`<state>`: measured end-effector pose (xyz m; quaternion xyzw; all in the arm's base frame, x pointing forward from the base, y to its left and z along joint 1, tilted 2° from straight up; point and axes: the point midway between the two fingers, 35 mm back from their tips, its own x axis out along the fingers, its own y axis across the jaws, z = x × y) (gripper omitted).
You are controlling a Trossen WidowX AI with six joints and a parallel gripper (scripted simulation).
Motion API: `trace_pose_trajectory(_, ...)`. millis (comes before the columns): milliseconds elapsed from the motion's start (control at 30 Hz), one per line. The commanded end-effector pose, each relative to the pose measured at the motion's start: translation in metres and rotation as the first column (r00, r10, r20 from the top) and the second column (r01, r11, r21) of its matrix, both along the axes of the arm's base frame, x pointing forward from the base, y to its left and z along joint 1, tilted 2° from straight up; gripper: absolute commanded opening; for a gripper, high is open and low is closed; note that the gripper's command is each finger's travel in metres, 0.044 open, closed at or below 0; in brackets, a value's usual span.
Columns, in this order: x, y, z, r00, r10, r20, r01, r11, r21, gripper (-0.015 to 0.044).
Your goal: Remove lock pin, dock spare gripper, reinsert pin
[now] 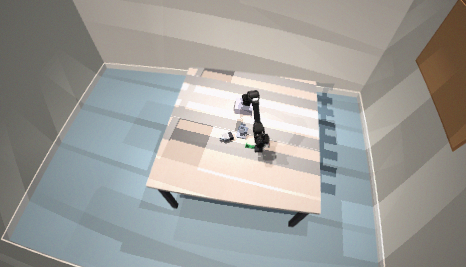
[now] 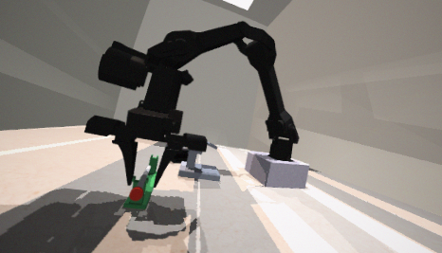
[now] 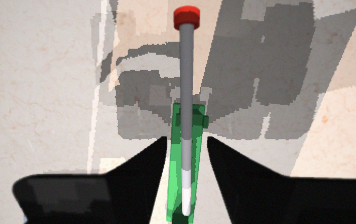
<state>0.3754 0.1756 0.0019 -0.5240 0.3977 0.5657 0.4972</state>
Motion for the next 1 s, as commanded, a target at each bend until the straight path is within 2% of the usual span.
trace_pose_trajectory(0, -0.001, -0.001, -0.003, 1.000, 0.003, -0.003, -0.003, 1.000, -0.001, 0.0180)
trace_pose_trajectory(67, -0.001, -0.001, -0.003, 1.000, 0.003, -0.003, -0.003, 1.000, -0.001, 0.0180)
trace_pose_trajectory(300, -0.001, -0.001, -0.003, 1.000, 0.003, -0.003, -0.003, 1.000, -0.001, 0.0000)
trace_pose_trajectory(967, -0.004, -0.002, 0.013, 1.000, 0.000, -0.012, 0.000, 1.000, -0.005, 0.0000)
